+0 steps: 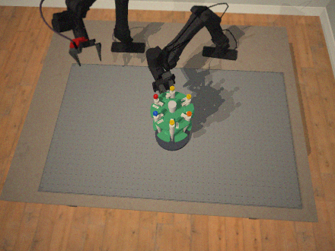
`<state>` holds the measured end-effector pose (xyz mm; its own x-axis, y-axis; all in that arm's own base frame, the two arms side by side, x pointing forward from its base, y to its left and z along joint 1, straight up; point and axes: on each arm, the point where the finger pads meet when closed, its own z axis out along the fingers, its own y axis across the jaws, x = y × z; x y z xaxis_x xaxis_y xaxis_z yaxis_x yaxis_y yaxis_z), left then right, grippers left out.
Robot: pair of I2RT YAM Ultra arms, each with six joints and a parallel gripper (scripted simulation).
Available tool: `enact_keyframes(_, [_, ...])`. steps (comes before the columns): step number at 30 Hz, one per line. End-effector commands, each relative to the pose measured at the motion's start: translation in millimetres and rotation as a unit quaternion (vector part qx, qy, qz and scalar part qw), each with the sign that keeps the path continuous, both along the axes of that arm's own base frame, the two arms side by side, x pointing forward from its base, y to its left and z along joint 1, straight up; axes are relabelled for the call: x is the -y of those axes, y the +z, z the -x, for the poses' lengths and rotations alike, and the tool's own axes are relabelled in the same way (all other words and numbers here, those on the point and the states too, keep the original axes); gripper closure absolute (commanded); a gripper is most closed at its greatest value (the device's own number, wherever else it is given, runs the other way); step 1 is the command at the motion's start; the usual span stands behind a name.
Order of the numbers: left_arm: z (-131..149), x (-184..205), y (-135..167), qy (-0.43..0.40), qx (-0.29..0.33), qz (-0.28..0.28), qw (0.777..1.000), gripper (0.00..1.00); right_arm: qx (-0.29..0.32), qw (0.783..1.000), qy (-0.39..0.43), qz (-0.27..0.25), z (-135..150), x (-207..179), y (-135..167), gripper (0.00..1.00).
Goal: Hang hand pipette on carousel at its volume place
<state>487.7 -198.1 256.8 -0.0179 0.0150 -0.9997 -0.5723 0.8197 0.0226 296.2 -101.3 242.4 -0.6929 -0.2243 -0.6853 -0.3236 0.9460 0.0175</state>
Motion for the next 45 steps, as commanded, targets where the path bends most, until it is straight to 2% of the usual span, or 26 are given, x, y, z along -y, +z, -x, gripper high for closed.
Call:
enact_keyframes(1, [6.7,-2.3,16.9,0.005,0.023,0.02,1.0,0.88,0.022,1.0,0.005,0.006,-3.4,1.9,10.5,0.0])
enact_keyframes(7, [2.5,1.3,-3.8,0.005,0.01,0.008,1.0,0.88,0.022,1.0,0.005,0.006,-3.4,1.9,10.5,0.0])
enact_keyframes(12, [4.7,-0.8,-1.0,0.005,0.012,0.01,1.0,0.88,0.022,1.0,0.005,0.006,-3.4,1.9,10.5,0.0])
enact_keyframes(13, [1.8,1.7,9.7,0.005,0.025,0.021,0.999,0.88,0.022,1.0,0.005,0.006,-3.4,1.9,10.5,0.0])
enact_keyframes(22, [-2.7,3.3,2.0,0.006,0.035,0.036,0.999,0.88,0.022,1.0,0.005,0.006,-3.4,1.9,10.5,0.0])
enact_keyframes(24, [-0.4,1.4,13.5,0.004,0.041,0.04,0.998,0.88,0.022,1.0,0.005,0.006,-3.4,1.9,10.5,0.0])
enact_keyframes(45, [-0.4,1.5,13.5,0.004,0.04,0.039,0.998,0.88,0.022,1.0,0.005,0.006,-3.4,1.9,10.5,0.0])
